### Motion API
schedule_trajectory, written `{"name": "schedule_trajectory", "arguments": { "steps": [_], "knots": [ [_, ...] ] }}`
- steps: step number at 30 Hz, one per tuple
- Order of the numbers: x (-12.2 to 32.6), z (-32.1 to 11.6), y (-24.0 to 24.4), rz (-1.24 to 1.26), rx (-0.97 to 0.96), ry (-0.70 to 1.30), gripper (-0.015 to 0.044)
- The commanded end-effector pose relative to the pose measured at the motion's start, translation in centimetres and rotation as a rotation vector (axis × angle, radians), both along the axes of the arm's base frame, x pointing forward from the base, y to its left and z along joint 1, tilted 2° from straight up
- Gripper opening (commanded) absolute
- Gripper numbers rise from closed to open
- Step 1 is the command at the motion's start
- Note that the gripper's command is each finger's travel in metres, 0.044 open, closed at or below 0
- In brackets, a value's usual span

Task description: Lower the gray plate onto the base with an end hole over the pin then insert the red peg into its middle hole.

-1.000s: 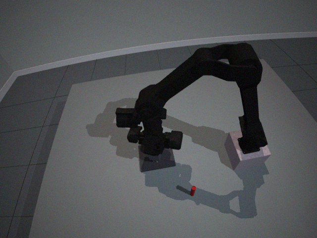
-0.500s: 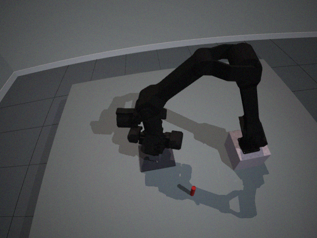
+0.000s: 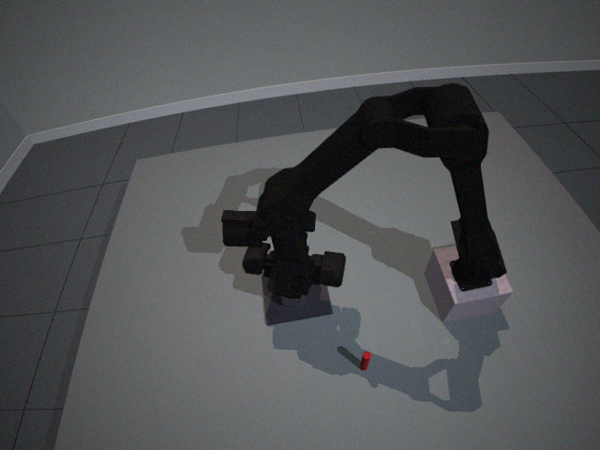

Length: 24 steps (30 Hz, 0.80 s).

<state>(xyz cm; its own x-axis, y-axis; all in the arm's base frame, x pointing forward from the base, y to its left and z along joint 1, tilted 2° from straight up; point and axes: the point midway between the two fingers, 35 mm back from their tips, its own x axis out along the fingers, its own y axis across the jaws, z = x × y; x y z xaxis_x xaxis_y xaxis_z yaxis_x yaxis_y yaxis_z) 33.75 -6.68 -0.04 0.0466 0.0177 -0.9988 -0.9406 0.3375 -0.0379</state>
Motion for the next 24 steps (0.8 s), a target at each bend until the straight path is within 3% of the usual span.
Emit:
{"name": "schedule_trajectory", "arguments": {
  "steps": [1,24],
  "knots": [
    [-0.1,-0.5,0.1,0.001,0.003,0.004,0.0000],
    [0.2,-2.2,0.0,0.002,0.000,-0.002,0.0000]
  ]
}}
